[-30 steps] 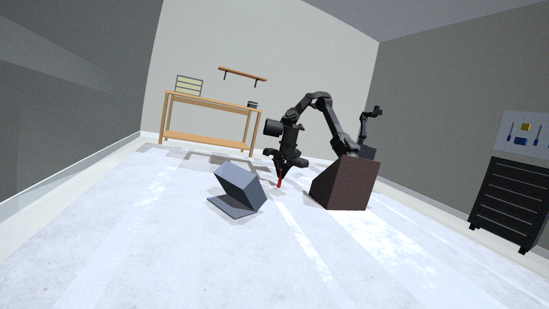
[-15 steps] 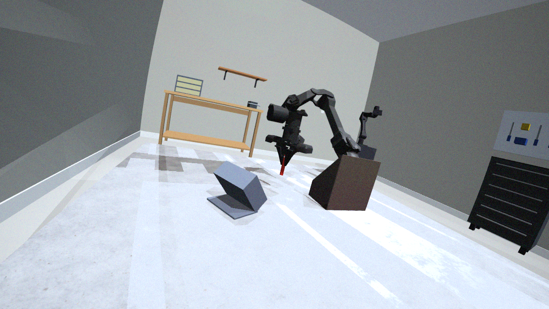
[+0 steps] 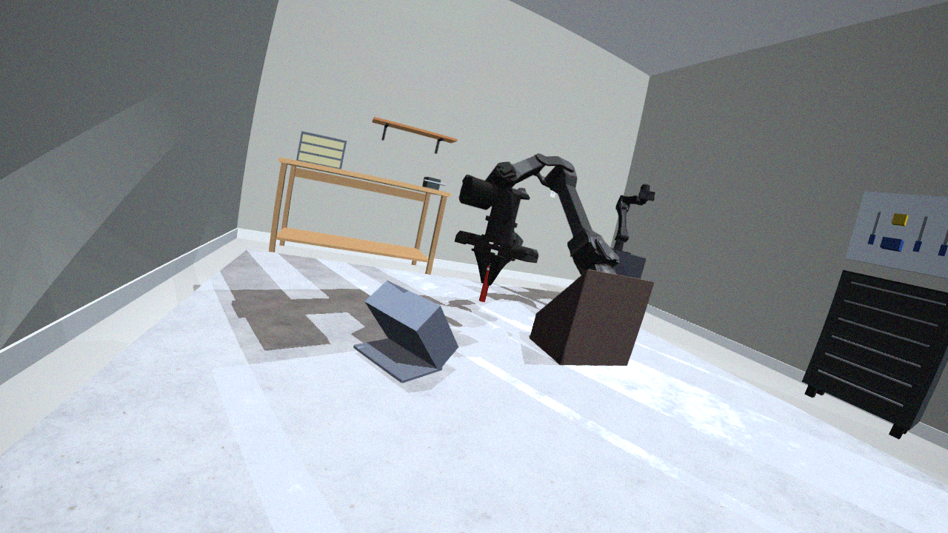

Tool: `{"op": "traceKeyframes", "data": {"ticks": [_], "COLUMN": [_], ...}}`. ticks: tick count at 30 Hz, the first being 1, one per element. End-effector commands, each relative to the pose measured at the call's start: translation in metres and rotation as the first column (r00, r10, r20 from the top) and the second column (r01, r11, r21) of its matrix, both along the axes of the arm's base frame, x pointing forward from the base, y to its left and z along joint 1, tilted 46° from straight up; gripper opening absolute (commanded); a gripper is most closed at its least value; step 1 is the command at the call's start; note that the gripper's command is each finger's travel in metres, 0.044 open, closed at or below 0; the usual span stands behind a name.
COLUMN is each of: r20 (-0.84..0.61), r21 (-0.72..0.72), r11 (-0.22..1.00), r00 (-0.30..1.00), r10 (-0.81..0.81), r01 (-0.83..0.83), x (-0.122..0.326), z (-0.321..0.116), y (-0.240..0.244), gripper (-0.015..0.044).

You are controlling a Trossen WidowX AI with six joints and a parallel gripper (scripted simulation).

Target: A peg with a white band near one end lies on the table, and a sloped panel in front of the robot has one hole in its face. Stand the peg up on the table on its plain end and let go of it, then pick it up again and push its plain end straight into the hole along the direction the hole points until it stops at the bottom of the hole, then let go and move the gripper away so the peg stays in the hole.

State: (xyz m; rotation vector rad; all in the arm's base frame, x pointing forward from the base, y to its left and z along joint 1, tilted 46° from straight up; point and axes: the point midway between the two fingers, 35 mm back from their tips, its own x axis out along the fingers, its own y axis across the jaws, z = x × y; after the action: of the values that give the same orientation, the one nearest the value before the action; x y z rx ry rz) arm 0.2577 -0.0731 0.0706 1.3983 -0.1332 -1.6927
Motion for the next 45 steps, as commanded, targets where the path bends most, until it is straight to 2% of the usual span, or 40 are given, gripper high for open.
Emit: {"op": "traceKeyframes", "data": {"ticks": [1,45], "r20": [0.002,0.13], "r21": [0.026,0.187], "r11": [0.999,0.896], "r00": [1.0,0.914], "r10": [0.03,0.385], "r01": [-0.03,-0.403], "x": [0.001,0.031], "z": [-0.004,-0.03], "y": [0.003,0.034], "gripper": [0.0,0.0]}}
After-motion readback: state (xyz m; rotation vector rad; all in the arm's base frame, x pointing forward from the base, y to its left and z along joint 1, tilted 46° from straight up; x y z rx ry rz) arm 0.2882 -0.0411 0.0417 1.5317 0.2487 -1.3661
